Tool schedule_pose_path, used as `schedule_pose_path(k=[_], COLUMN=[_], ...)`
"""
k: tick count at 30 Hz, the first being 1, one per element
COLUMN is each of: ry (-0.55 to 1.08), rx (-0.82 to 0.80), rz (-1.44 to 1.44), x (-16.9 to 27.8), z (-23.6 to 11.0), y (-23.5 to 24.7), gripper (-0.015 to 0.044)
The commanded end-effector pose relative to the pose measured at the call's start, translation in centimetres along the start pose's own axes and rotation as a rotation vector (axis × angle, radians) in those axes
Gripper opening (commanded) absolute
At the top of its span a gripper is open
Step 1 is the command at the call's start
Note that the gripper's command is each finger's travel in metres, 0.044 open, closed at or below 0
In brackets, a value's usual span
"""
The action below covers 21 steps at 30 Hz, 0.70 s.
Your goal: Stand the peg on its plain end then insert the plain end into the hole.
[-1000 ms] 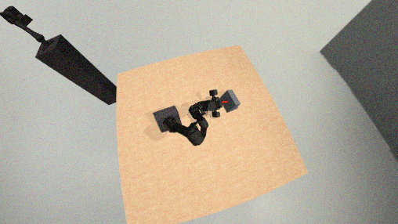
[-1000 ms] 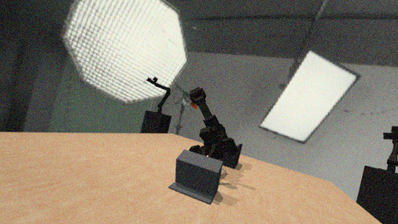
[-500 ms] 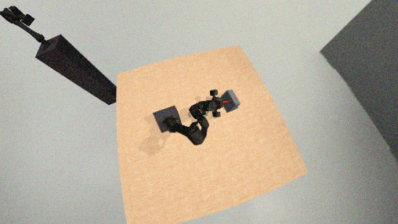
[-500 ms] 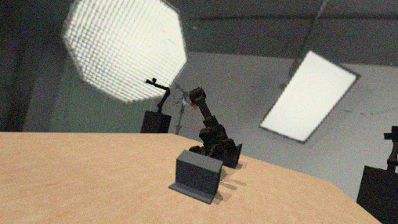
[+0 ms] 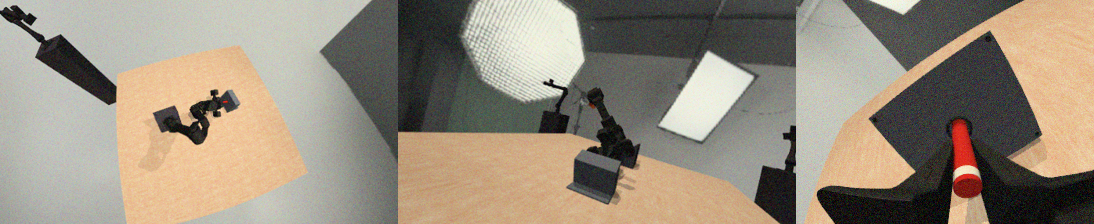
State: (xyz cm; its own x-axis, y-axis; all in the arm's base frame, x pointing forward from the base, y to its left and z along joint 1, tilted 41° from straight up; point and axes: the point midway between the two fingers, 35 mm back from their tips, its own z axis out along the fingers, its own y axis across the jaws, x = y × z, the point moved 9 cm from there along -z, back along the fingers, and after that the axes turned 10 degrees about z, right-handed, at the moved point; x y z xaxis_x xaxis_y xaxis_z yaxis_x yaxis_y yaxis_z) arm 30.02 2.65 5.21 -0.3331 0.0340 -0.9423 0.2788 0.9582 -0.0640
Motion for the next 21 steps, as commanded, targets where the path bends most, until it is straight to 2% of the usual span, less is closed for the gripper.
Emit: schedule_pose_path(k=[1, 21], ry=[-0.005, -0.005], rx=[-0.006, -0.006], rz=[-0.004, -0.004], x=[-0.11, -0.15], z=[0.22, 0.78], y=[0.09, 0.11], gripper=[0.0, 0.0])
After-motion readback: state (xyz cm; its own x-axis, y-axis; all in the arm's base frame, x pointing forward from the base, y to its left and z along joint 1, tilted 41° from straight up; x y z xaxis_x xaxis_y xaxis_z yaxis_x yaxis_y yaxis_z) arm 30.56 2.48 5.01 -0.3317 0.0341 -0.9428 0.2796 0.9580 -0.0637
